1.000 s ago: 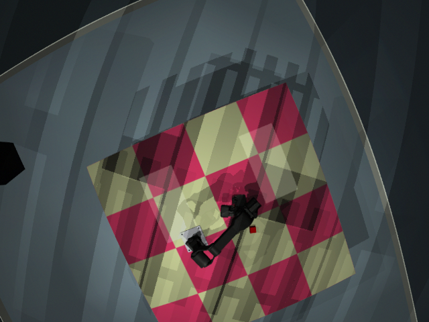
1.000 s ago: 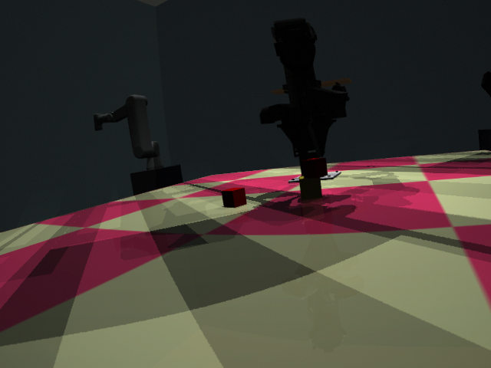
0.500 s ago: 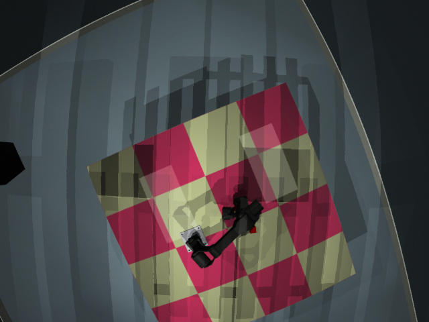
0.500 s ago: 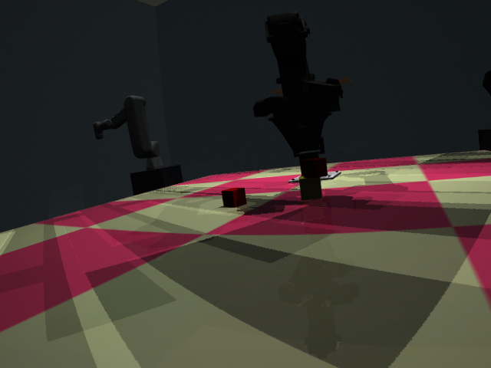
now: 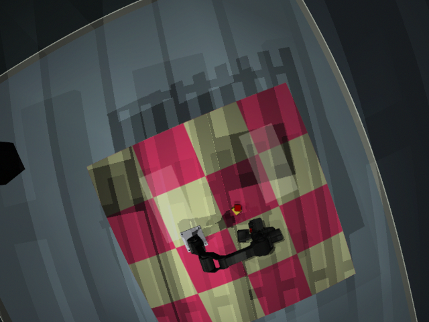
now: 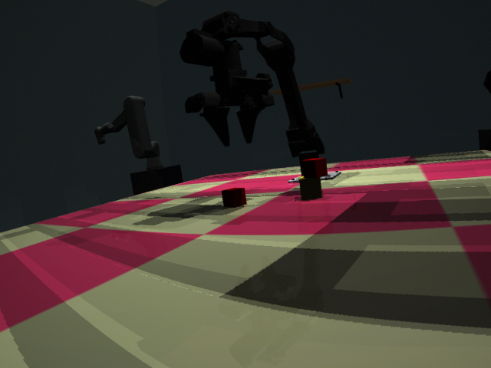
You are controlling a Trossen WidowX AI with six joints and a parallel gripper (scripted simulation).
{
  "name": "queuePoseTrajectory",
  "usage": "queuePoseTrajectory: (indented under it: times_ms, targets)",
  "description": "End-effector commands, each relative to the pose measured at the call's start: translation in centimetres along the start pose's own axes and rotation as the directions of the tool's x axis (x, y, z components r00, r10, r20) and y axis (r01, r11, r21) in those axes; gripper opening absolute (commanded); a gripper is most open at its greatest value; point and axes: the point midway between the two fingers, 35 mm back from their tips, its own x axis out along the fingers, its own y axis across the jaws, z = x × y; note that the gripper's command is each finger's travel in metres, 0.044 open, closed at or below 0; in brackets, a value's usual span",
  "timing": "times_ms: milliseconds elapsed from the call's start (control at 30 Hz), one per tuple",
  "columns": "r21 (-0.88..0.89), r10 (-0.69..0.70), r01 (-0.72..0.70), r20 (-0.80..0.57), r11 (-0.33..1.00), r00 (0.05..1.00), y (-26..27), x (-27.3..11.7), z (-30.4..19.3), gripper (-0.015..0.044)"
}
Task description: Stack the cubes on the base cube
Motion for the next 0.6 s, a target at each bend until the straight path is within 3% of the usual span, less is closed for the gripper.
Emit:
queuePoseTrajectory:
  times_ms: [0,133,400,567]
  targets:
    - [-0.026,-0.008,0.008,0.000,1.000,1.000,-0.9,-0.8,-2.3,0.0265]
    - [-0.027,-0.008,0.008,0.000,1.000,1.000,-1.0,-0.4,-2.5,0.0265]
    - [-0.027,-0.008,0.008,0.000,1.000,1.000,-1.0,5.0,-2.5,0.0265]
    - [-0.027,-0.008,0.008,0.000,1.000,1.000,-1.0,5.6,-2.5,0.0265]
